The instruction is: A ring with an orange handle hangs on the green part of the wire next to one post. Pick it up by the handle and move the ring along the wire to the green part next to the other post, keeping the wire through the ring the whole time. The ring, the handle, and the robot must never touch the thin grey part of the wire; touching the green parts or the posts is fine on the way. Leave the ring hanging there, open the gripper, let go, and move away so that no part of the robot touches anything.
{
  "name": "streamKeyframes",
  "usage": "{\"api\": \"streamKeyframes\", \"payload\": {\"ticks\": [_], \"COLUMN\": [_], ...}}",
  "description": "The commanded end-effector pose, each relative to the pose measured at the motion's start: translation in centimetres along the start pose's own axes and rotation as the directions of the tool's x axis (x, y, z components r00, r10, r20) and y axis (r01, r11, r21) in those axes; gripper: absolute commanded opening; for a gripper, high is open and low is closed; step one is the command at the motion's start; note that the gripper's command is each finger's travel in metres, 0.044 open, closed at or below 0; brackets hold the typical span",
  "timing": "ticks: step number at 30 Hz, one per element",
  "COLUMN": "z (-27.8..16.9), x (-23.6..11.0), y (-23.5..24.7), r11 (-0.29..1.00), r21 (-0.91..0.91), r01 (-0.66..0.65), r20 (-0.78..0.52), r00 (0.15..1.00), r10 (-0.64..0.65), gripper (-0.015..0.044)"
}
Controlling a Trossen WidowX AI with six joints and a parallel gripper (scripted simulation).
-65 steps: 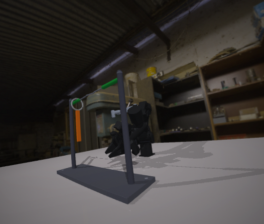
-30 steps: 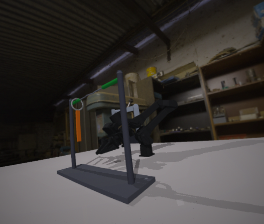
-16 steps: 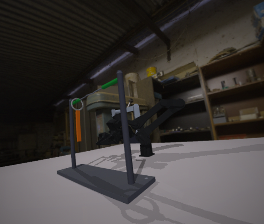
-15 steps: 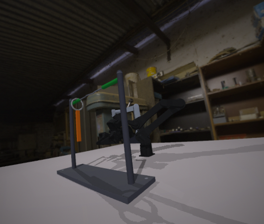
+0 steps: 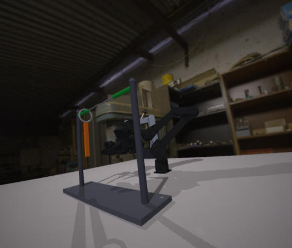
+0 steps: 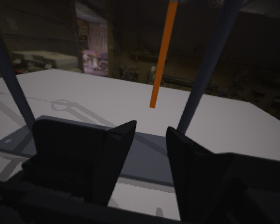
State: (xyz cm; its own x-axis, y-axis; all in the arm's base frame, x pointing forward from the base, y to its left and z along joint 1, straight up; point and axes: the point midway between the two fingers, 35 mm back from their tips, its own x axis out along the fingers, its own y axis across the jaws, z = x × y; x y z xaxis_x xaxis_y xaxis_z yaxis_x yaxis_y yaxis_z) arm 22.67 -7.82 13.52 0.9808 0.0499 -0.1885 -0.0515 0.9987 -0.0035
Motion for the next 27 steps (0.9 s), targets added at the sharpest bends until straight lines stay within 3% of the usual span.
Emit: {"api": "streamKeyframes", "payload": {"ticks": [1,27], "z": [1.6,2.5], "x": [1.3,4.0], "y": [0.0,-0.5], "r11": [1.0,1.0], "r21": [-0.003,-0.006], "r01": [0.002,0.001], "r20": [0.017,0.023], "r00": [1.0,1.0], "r10": [-0.002,0.0], "gripper": [0.016,0.016]}}
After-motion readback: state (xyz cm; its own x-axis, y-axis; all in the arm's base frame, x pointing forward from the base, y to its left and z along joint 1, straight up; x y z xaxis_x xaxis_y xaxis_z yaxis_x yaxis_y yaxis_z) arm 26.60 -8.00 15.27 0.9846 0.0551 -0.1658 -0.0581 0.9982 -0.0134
